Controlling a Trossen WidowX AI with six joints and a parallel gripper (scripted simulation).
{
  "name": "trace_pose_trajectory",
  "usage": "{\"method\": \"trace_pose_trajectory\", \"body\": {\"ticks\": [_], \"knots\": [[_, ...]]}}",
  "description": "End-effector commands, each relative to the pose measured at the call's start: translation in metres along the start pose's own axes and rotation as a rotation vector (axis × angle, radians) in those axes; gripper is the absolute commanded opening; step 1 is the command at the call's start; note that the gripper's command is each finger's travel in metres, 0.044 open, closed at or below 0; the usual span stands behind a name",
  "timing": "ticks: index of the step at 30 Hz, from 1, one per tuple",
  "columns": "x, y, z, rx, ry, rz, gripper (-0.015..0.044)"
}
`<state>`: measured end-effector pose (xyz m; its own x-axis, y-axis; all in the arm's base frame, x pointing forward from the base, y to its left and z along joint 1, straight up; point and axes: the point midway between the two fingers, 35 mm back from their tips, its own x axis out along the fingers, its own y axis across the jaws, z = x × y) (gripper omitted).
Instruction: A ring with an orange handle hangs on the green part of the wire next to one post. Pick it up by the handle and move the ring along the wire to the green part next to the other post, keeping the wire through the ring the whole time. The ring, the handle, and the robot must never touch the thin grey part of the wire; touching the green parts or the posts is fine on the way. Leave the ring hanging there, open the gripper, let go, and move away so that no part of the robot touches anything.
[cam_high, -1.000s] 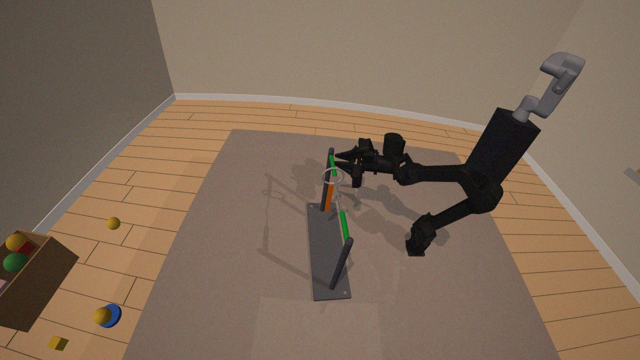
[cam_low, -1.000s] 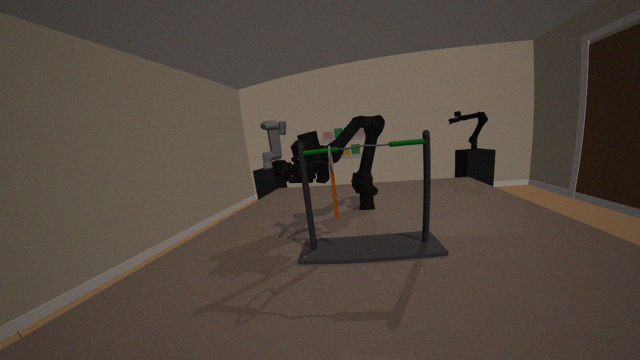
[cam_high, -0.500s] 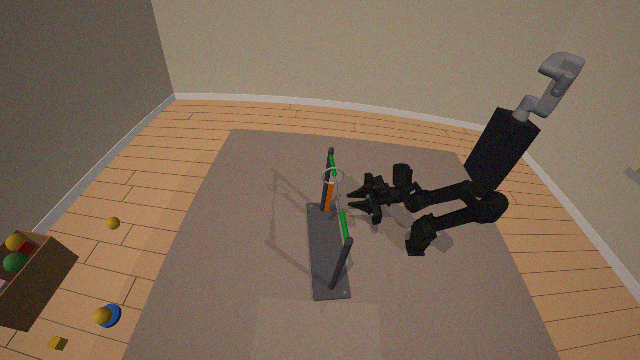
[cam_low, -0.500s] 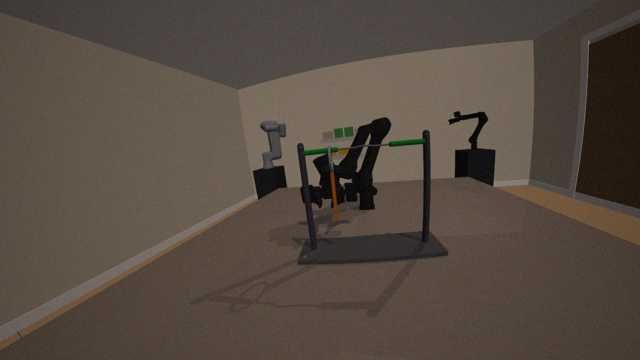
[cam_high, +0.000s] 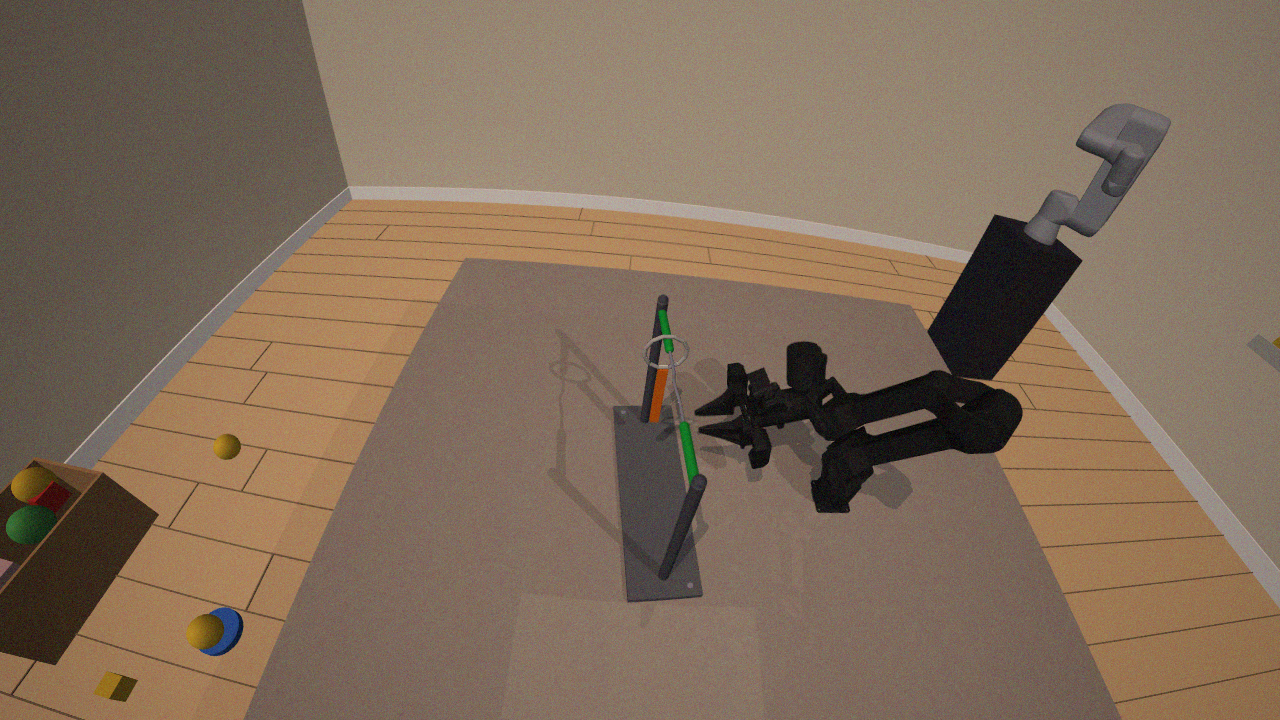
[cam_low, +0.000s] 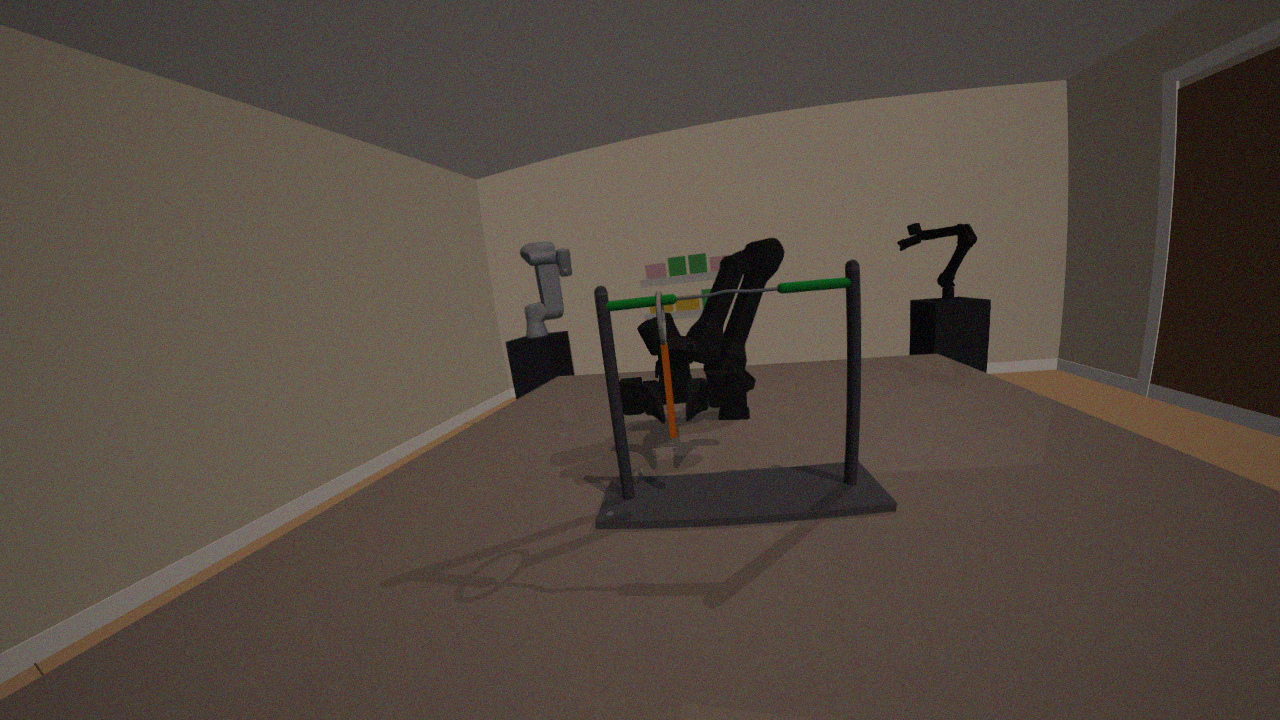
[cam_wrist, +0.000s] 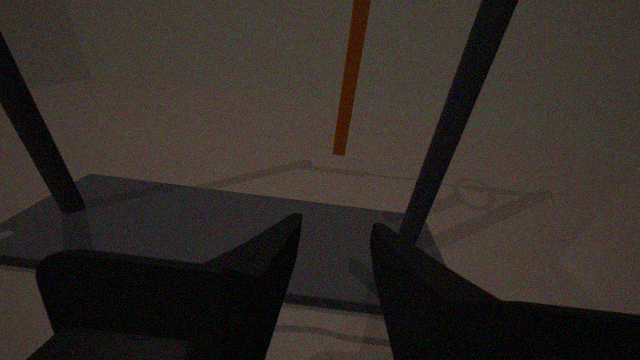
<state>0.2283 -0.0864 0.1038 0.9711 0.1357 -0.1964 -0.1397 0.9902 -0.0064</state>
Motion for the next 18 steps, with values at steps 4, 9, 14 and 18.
{"method": "trace_pose_trajectory", "body": {"ticks": [4,9,14,18], "knots": [[0.021,0.001,0.030,-0.005,-0.026,-0.013,0.0160],[0.026,0.002,0.037,-0.003,-0.034,-0.015,0.0160],[0.030,0.001,0.038,-0.004,-0.034,-0.015,0.0160],[0.035,0.000,0.039,-0.004,-0.033,-0.015,0.0160]]}}
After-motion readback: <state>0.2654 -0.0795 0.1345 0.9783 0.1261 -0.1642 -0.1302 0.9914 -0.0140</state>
